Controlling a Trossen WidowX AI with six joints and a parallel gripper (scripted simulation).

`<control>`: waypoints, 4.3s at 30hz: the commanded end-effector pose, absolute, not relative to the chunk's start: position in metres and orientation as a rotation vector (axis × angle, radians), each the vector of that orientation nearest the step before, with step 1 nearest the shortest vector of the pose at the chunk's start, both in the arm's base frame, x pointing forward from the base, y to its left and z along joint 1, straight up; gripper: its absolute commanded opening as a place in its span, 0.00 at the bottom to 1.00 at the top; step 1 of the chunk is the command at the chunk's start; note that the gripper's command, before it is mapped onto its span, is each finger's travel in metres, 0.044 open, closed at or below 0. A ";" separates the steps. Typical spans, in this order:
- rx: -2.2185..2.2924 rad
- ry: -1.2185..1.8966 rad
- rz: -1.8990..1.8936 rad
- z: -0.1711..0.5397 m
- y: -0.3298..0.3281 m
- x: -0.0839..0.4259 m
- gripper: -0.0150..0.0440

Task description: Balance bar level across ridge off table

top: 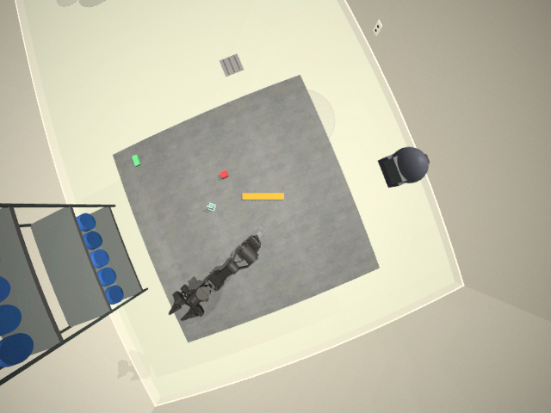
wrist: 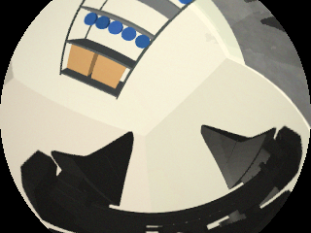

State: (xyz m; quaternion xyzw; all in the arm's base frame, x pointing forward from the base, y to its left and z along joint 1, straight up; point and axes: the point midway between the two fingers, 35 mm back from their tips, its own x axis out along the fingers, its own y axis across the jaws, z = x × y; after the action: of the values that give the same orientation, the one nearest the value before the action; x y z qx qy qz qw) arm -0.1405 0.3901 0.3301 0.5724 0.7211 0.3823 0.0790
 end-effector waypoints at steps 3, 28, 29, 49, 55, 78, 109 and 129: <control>1.706 2.100 1.151 0.327 0.395 -0.132 0.80; 1.417 1.315 1.108 0.278 0.434 0.022 0.79; 1.397 1.289 1.101 0.276 0.434 0.029 0.79; 1.071 0.953 0.957 0.242 0.414 0.136 0.79; 0.991 0.868 0.914 0.236 0.399 0.169 0.79; 0.531 0.691 0.703 0.200 0.331 0.269 0.79; -0.189 0.748 0.437 0.150 0.162 0.358 0.79; -0.578 0.959 0.417 0.126 0.044 0.357 0.79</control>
State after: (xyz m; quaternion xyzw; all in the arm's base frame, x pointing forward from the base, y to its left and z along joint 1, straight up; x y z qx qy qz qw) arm 0.3593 0.0660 0.1274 -0.2409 0.4362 0.1948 0.8449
